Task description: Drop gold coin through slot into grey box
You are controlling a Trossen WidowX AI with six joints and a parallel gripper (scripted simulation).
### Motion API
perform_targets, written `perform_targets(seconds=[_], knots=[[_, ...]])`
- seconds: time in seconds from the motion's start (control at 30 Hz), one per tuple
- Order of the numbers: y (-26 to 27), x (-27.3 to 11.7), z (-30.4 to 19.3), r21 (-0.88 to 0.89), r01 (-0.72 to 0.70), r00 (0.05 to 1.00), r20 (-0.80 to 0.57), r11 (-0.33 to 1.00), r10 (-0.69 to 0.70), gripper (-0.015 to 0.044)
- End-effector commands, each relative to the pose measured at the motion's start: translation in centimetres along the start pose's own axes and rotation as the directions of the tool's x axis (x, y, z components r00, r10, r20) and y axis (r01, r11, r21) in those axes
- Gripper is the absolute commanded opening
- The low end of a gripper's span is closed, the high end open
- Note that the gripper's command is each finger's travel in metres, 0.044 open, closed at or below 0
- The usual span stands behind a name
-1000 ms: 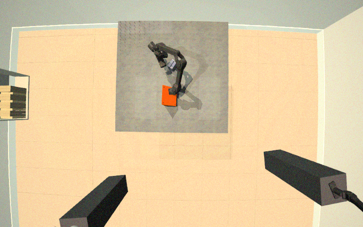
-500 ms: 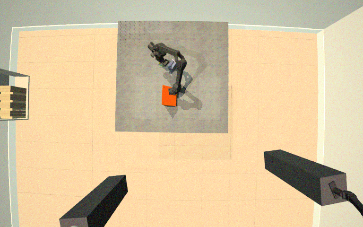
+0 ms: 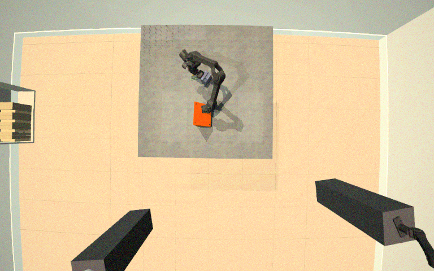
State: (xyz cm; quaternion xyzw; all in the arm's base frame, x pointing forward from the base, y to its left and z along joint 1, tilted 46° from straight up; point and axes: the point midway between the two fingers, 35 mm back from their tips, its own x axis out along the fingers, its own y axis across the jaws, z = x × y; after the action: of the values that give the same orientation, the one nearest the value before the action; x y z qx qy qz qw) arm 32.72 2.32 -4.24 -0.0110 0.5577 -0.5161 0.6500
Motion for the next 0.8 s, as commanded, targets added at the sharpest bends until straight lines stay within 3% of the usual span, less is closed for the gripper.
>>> perform_targets(seconds=[0.0,0.77], knots=[[-1.0,-0.1,0.7,-0.004,0.0,1.0,0.004,1.0,0.0,0.0],[-6.1,-0.1,3.7,-0.004,0.003,1.0,0.005,1.0,-0.003,0.0]])
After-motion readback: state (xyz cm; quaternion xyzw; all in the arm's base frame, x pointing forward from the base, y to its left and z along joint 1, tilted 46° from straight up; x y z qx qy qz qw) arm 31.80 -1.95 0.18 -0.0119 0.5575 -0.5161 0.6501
